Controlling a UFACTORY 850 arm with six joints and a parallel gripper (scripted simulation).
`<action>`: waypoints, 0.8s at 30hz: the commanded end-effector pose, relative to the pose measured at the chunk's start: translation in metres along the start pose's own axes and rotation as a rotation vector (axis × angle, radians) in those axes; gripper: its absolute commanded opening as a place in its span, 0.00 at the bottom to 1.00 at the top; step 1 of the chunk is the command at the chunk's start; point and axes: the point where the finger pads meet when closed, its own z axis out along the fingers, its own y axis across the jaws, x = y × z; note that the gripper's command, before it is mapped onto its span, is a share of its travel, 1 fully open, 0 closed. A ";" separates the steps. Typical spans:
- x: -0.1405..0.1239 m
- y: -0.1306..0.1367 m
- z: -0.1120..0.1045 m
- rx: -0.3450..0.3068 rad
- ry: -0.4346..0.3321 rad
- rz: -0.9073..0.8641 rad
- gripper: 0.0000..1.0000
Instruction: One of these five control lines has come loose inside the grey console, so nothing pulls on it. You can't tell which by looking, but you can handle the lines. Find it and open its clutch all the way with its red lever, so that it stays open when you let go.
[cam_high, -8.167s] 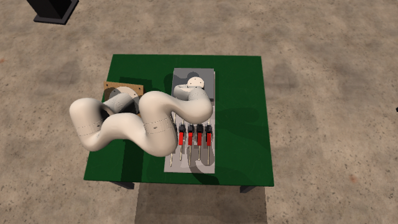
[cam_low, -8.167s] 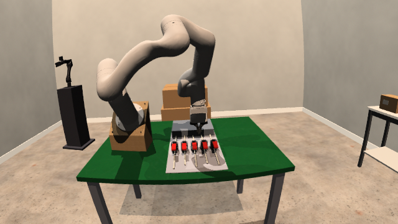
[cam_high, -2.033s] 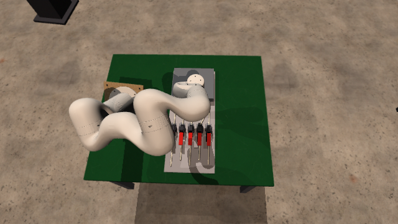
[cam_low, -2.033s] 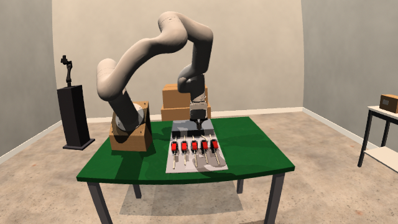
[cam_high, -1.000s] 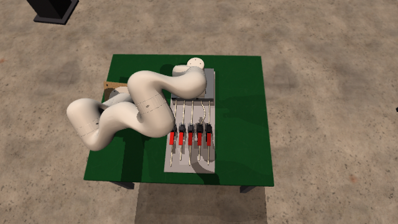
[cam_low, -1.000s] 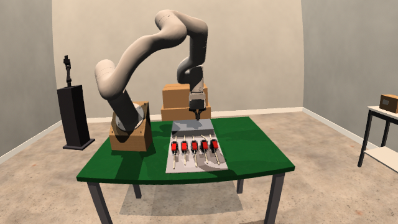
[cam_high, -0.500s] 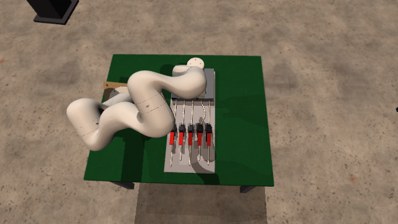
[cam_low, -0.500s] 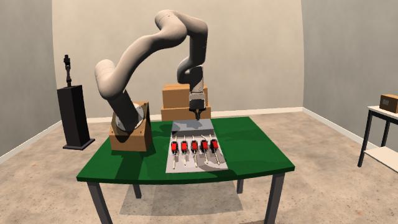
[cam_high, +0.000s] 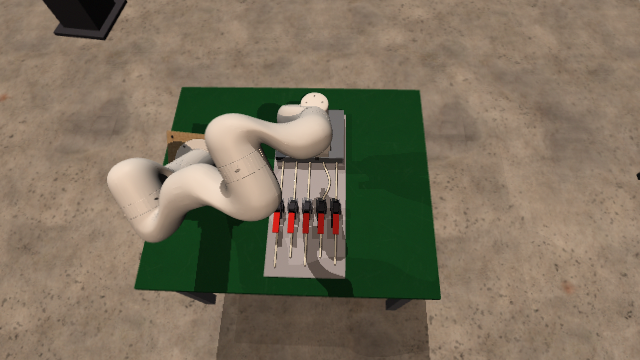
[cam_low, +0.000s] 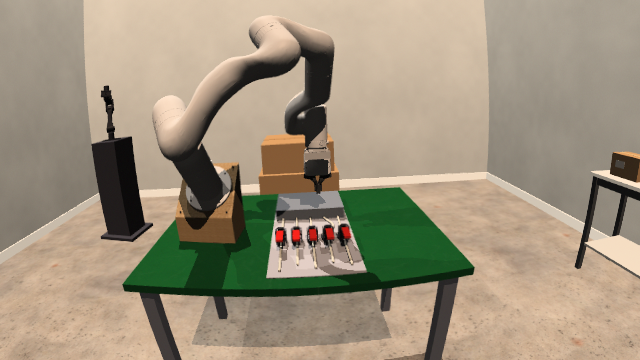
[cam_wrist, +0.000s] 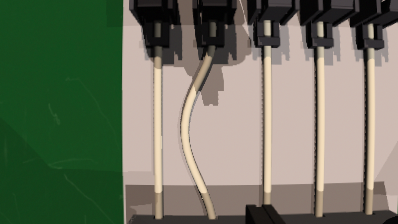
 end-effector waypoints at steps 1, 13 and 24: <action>0.000 -0.001 -0.001 0.001 -0.001 0.001 0.00; 0.000 -0.001 -0.001 0.001 -0.001 0.001 0.00; 0.064 -0.019 0.005 0.001 -0.011 -0.002 0.52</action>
